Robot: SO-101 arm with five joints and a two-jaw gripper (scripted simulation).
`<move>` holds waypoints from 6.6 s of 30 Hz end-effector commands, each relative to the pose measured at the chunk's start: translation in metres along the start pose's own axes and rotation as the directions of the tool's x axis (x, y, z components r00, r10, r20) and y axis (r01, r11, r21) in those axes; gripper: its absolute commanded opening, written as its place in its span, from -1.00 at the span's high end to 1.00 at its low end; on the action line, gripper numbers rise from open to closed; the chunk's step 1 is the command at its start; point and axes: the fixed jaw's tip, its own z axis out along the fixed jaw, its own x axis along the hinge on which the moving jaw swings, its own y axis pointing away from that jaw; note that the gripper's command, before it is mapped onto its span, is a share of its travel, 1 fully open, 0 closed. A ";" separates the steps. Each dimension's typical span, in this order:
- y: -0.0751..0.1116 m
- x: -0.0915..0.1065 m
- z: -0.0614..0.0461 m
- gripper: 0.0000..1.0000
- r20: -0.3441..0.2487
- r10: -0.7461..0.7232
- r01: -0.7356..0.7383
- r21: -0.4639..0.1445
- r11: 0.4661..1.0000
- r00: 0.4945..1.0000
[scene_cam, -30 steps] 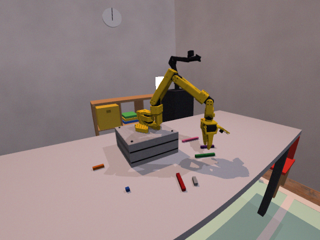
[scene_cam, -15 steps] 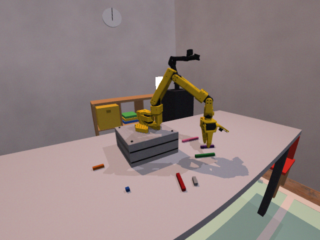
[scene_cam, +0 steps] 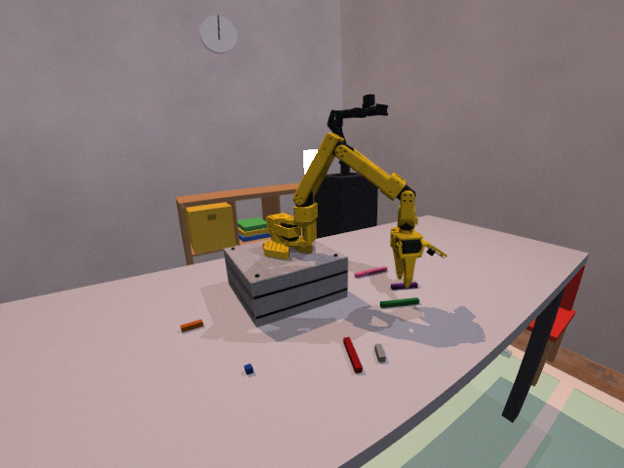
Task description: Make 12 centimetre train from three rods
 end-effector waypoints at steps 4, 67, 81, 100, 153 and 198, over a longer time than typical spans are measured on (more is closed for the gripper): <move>0.001 -0.002 -0.001 0.63 0.014 -0.001 0.001 0.005 1.000 1.000; 0.000 -0.001 0.052 0.63 0.007 -0.001 0.001 0.002 1.000 1.000; 0.000 -0.001 0.052 0.71 0.007 -0.001 0.001 0.002 1.000 1.000; 0.000 -0.001 0.052 0.94 0.007 -0.001 0.001 0.002 1.000 1.000; -0.003 -0.003 0.029 1.00 0.007 -0.001 0.001 0.002 1.000 1.000; -0.067 0.043 0.016 1.00 0.007 -0.118 0.118 0.006 0.993 0.993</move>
